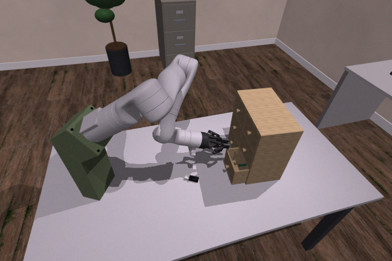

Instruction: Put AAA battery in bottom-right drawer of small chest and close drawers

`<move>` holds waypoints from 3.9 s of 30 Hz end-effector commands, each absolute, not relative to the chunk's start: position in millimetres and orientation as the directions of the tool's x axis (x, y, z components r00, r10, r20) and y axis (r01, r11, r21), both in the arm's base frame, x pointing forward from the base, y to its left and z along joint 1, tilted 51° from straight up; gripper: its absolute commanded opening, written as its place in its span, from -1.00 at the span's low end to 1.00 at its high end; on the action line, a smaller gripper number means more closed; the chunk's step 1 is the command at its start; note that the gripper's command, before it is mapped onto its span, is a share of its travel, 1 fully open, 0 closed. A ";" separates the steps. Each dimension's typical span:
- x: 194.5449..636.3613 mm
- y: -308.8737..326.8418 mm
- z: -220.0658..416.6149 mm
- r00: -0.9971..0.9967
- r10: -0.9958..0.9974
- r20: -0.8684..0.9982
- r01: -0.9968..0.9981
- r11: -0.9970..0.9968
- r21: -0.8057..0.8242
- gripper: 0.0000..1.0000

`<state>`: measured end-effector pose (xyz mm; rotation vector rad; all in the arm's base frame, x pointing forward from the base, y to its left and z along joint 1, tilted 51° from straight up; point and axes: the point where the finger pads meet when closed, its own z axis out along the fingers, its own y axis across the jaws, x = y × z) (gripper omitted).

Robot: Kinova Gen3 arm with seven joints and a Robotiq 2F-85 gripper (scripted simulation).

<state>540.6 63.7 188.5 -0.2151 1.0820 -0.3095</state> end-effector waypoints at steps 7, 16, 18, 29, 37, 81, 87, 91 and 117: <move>536.0 79.8 178.6 0.436 -0.343 -0.832 0.132 0.939 -0.318 -0.51; 530.6 93.7 166.5 0.436 -0.343 -0.832 0.132 0.939 -0.318 -0.51; 529.9 95.8 164.7 0.436 -0.343 -0.832 0.132 0.939 -0.318 -0.51; 522.7 114.2 148.8 0.436 -0.343 -0.832 0.132 0.939 -0.318 -0.51; 518.7 124.4 140.0 0.436 -0.343 -0.832 0.132 0.939 -0.318 -0.51; 491.0 195.9 78.2 0.436 -0.343 -0.832 0.132 0.939 -0.318 -0.51; 488.9 201.4 73.5 0.436 -0.343 -0.832 0.132 0.939 -0.318 -0.51; 486.9 206.4 69.1 0.436 -0.343 -0.832 0.132 0.939 -0.318 -0.51; 478.7 227.6 50.8 0.436 -0.343 -0.832 0.132 0.939 -0.318 -0.51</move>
